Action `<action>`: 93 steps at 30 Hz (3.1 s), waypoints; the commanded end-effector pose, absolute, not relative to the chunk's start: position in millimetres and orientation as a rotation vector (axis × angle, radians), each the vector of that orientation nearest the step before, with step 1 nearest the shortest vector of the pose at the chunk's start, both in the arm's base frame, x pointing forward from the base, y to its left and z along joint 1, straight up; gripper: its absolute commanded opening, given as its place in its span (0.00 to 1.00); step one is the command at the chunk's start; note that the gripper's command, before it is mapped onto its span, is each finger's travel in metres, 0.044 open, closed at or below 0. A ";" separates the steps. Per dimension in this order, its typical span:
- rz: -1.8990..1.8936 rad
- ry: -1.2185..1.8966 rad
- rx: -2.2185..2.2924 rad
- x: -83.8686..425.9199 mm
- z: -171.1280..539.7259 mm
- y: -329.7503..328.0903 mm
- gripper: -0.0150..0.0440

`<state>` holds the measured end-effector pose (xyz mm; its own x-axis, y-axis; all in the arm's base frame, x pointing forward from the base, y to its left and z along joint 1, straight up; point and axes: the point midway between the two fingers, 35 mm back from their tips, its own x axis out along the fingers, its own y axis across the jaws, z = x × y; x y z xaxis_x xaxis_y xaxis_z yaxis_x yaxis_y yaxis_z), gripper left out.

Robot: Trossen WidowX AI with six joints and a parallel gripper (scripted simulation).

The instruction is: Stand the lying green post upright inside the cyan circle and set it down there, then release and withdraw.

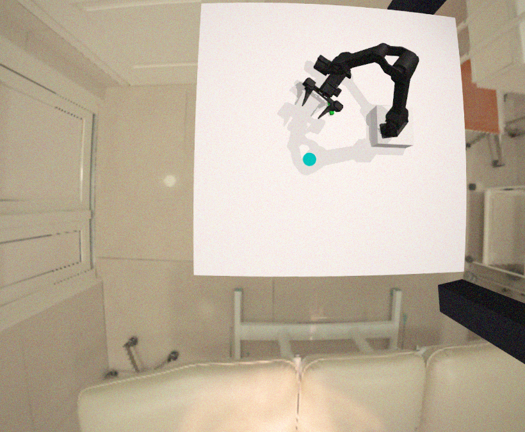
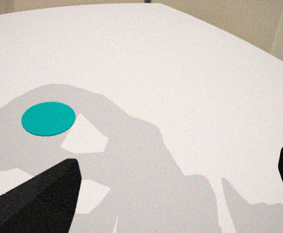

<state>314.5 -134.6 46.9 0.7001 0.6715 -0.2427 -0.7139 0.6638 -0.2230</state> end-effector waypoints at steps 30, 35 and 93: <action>-0.502 1.373 0.982 248.7 71.7 -156.0 0.65; -0.925 1.305 1.129 230.3 87.9 -166.2 0.65; -1.215 1.182 1.215 223.0 29.8 -178.6 0.29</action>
<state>221.8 -177.2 18.8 0.0077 -0.0048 -1.0000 0.9999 -0.0101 0.0078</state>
